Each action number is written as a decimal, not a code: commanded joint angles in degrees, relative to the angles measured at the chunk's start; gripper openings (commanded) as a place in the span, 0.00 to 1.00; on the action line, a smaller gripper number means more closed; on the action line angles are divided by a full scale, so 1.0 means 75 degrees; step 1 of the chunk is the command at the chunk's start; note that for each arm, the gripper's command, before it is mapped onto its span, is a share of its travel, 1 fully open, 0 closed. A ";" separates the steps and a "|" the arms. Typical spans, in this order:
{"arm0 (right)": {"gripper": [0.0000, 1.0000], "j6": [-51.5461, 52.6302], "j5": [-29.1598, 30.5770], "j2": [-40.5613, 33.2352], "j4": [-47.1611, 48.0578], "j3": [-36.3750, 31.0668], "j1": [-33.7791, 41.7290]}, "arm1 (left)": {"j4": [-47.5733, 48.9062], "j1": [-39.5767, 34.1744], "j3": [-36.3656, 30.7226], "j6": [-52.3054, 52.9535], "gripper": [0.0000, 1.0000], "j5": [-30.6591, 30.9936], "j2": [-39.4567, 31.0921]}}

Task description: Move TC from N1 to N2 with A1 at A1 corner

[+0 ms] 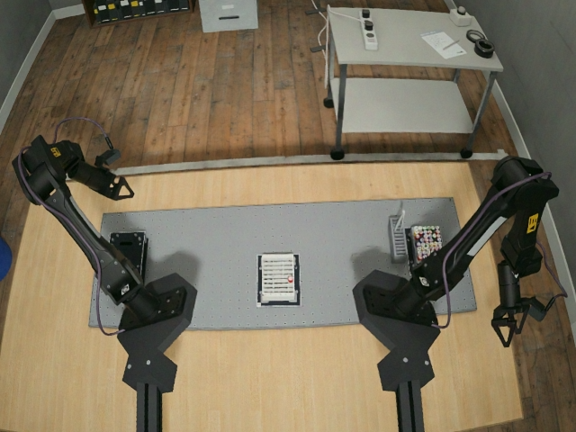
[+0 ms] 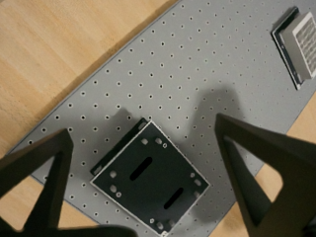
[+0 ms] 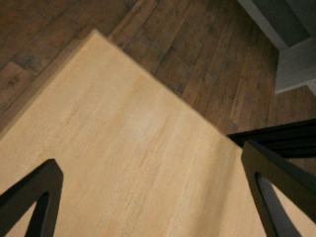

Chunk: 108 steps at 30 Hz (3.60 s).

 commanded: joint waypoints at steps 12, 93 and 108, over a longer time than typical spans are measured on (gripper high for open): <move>1.00 0.0034 0.0205 -0.0127 0.0007 0.0047 -0.0060 | -0.0011 -0.0082 0.0085 0.0014 1.00 0.0123 -0.0175; 1.00 -0.8939 -0.4041 0.4231 0.7984 -0.0630 1.7504 | 1.7167 0.2665 -0.9970 -0.8432 1.00 -0.3374 0.1133; 1.00 -1.0349 -0.4579 0.5244 0.9361 -0.0636 2.0605 | 1.7310 0.2663 -0.9987 -0.8381 1.00 -0.3329 0.1410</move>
